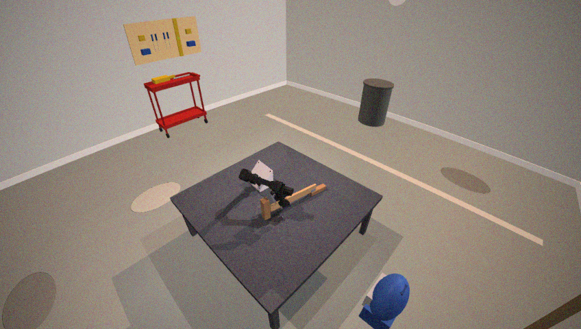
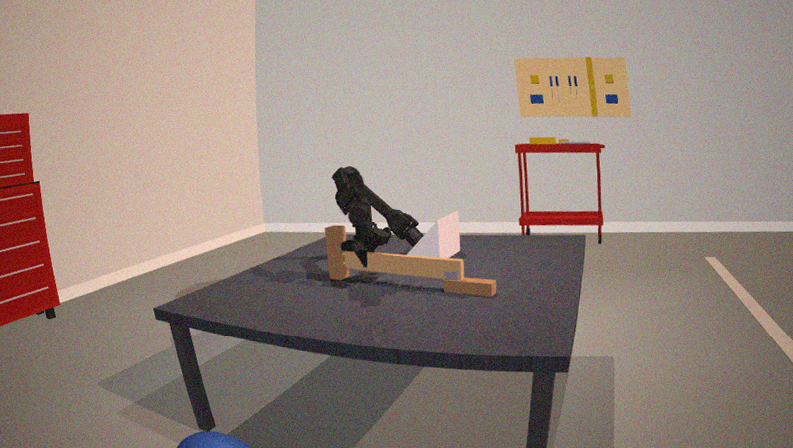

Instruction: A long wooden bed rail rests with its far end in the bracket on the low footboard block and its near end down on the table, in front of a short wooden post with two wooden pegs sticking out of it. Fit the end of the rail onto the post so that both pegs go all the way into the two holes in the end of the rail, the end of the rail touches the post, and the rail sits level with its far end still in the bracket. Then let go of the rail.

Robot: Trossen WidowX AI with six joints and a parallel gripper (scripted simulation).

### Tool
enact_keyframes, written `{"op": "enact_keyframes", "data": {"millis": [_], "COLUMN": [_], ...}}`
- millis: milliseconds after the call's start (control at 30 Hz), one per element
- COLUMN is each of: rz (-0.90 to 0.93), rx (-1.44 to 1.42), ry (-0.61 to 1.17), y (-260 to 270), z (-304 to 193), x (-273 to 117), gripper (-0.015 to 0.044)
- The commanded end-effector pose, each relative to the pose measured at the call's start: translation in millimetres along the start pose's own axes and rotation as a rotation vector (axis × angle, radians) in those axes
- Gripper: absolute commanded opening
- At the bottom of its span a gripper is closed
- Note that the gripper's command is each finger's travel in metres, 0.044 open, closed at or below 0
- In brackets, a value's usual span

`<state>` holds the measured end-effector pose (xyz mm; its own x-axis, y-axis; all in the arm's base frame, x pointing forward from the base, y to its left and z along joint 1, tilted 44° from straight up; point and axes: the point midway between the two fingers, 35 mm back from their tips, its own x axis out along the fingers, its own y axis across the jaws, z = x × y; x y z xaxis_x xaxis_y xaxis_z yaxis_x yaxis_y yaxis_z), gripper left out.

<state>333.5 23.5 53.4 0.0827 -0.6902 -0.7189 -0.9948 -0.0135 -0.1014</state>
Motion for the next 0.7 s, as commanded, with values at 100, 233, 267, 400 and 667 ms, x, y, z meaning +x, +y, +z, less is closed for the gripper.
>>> {"op": "enact_keyframes", "data": {"millis": [100, 233, 267, 400, 667], "rz": [-0.003, -0.003, -0.003, -0.003, -0.003], "rx": [-0.004, -0.004, -0.004, -0.004, -0.004], "ry": [0.002, 0.002, 0.002, 0.002, 0.002], "y": [-0.3, -0.3, -0.3, -0.4, -0.4], "z": [-2.5, -3.7, -4.0, -5.2, -7.4], "x": [-0.1, -0.3, -0.3, -0.6, -1.7], "gripper": [0.0000, 0.0000, 0.0000, 0.0000, 0.0000]}}
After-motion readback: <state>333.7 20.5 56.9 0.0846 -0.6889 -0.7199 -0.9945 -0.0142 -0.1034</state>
